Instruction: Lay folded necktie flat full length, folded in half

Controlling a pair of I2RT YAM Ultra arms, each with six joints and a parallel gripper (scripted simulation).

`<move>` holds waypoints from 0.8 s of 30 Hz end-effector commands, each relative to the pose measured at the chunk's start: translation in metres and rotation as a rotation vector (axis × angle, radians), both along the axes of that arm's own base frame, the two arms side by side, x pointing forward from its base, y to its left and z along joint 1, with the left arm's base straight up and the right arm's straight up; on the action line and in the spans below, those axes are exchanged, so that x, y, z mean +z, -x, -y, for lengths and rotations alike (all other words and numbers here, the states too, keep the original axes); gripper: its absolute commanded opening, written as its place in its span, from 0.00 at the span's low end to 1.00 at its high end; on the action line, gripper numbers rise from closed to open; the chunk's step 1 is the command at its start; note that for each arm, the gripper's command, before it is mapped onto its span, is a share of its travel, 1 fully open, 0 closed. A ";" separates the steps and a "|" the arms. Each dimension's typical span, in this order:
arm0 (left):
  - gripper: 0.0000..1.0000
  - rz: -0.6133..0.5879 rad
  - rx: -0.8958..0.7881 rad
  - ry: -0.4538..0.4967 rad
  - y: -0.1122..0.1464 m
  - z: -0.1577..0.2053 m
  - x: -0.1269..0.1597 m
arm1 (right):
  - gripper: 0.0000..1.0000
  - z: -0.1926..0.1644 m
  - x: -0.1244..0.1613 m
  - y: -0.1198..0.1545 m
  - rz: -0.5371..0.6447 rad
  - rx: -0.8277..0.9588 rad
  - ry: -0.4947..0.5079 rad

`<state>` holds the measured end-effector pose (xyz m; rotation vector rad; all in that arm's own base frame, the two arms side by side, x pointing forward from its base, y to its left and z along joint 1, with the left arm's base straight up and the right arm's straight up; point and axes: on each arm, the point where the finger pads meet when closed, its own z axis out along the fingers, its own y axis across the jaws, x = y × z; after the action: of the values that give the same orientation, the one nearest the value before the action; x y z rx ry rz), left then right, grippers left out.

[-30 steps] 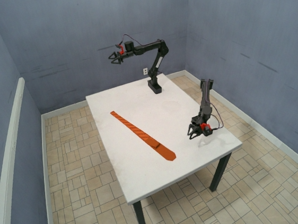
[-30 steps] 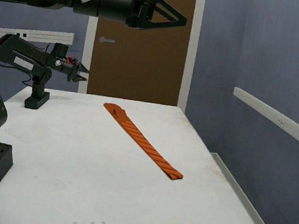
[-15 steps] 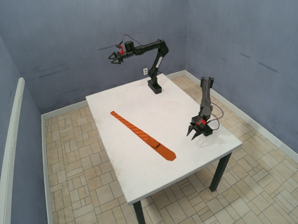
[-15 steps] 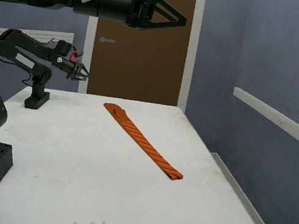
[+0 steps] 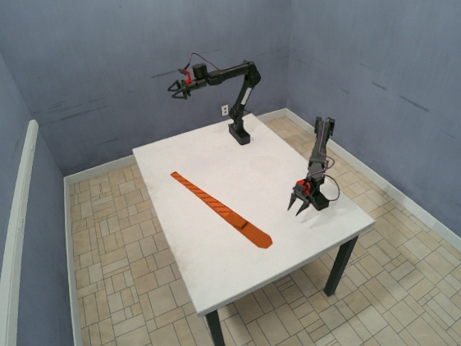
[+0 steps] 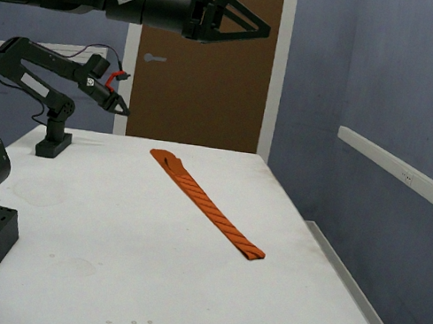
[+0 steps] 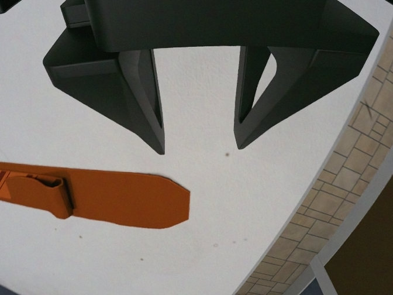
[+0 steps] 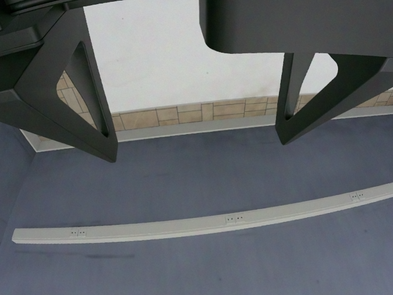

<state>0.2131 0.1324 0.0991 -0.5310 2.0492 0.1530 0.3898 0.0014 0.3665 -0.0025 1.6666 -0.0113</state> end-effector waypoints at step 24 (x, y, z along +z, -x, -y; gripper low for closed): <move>0.43 -0.057 -0.026 -0.092 0.000 -0.006 0.009 | 0.93 -0.006 0.027 0.006 0.062 0.019 -0.005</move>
<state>0.2081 0.1352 0.0932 -0.4717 2.1098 0.2333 0.3898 0.0014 0.3665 -0.0025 1.6666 -0.0113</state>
